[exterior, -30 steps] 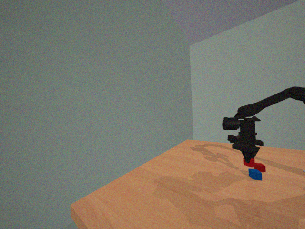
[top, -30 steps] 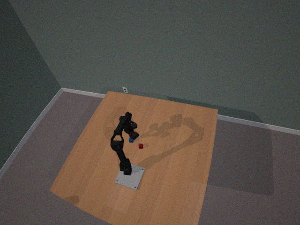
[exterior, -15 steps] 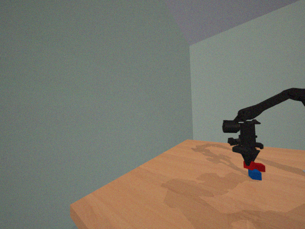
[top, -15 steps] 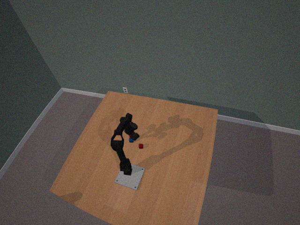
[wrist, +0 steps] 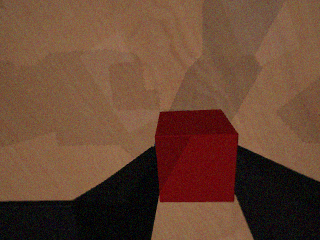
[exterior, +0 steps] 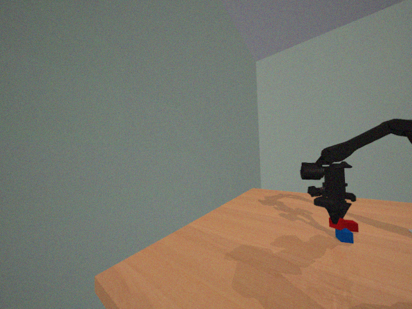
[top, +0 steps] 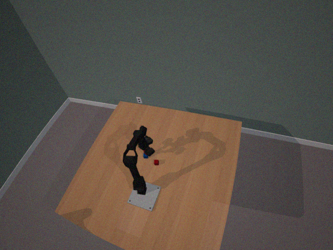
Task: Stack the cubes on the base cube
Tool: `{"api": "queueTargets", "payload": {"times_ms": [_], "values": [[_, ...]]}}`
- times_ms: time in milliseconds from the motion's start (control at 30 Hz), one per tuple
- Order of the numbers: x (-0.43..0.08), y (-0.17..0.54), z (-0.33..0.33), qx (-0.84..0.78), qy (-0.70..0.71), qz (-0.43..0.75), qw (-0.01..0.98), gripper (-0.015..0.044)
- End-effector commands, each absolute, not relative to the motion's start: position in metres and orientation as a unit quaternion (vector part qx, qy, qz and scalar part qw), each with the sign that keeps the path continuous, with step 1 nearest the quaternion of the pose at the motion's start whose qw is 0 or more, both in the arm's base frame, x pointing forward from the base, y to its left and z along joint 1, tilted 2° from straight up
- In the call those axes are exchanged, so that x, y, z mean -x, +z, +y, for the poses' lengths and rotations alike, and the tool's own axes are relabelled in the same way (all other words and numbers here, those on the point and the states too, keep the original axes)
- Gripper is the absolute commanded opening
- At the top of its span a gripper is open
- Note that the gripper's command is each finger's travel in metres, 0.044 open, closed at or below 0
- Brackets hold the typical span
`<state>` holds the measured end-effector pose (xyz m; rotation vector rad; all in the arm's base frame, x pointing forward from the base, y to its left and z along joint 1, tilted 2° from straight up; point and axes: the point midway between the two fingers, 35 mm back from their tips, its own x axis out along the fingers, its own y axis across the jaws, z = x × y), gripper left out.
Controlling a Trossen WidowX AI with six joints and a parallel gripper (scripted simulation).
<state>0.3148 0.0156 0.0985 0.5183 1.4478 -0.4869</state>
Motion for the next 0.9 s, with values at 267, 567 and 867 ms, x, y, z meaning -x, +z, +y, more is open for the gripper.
{"api": "queueTargets", "payload": {"times_ms": [267,567,867], "values": [[-0.315,0.104,0.015,-0.231,-0.218,0.648,0.692,0.0205],[-0.313,0.120,0.016,-0.232,-0.218,0.648,0.692,0.0205],[-0.311,0.129,0.010,-0.246,-0.231,0.643,0.687,0.0258]]}}
